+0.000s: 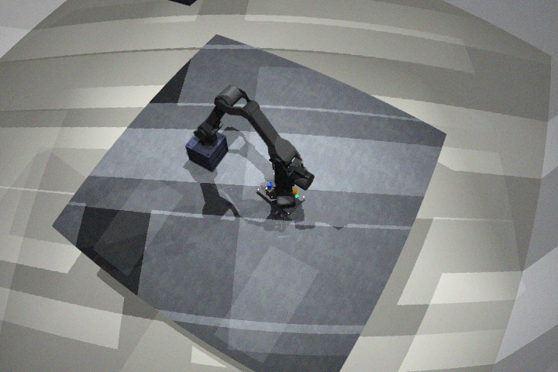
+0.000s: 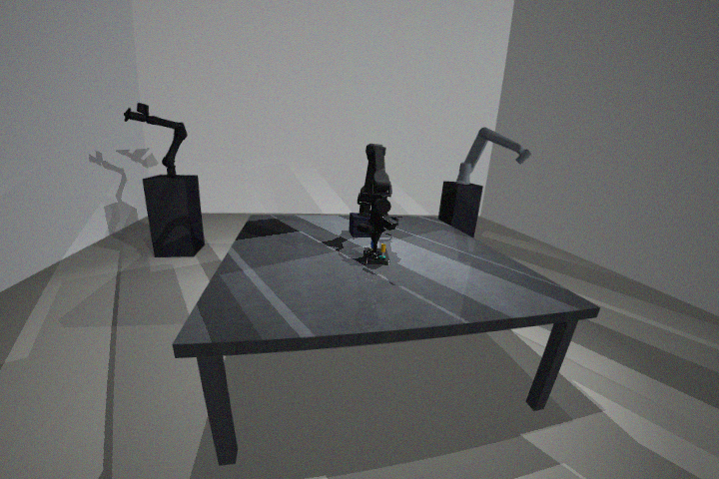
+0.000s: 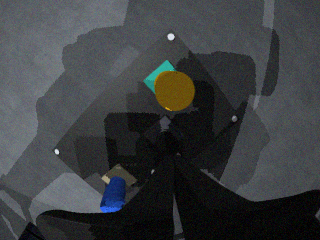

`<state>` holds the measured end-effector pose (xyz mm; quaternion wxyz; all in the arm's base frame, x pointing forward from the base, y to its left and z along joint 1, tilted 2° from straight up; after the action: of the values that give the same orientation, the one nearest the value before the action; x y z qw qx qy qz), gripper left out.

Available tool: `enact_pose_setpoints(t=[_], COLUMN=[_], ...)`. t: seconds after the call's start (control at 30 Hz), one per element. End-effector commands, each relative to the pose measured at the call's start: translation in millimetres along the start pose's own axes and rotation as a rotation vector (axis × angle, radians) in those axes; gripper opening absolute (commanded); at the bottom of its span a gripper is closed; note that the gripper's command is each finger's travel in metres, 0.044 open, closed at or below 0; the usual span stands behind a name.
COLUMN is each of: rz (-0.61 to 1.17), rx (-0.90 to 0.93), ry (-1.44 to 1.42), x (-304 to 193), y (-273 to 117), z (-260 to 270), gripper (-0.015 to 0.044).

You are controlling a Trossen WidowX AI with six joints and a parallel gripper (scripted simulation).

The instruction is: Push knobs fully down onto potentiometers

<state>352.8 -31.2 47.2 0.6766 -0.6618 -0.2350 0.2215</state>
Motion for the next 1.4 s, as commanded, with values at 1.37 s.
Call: enact_pose_setpoints(t=[1.37], rz=[0.002], rx=[0.006], ry=[-0.001], x=[1], y=[-19], z=[0], gripper=[0.0])
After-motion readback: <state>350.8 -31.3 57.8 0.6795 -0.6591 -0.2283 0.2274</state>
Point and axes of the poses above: the point midway between the two fingers, 35 mm back from their tips, its own y axis out along the fingers, its own z axis across the jaws, x = y × z, the point moved 6 cm from there along -y, back along the fingers, and after that the axes turned 1 degree about -y, right-handed, at the moved point
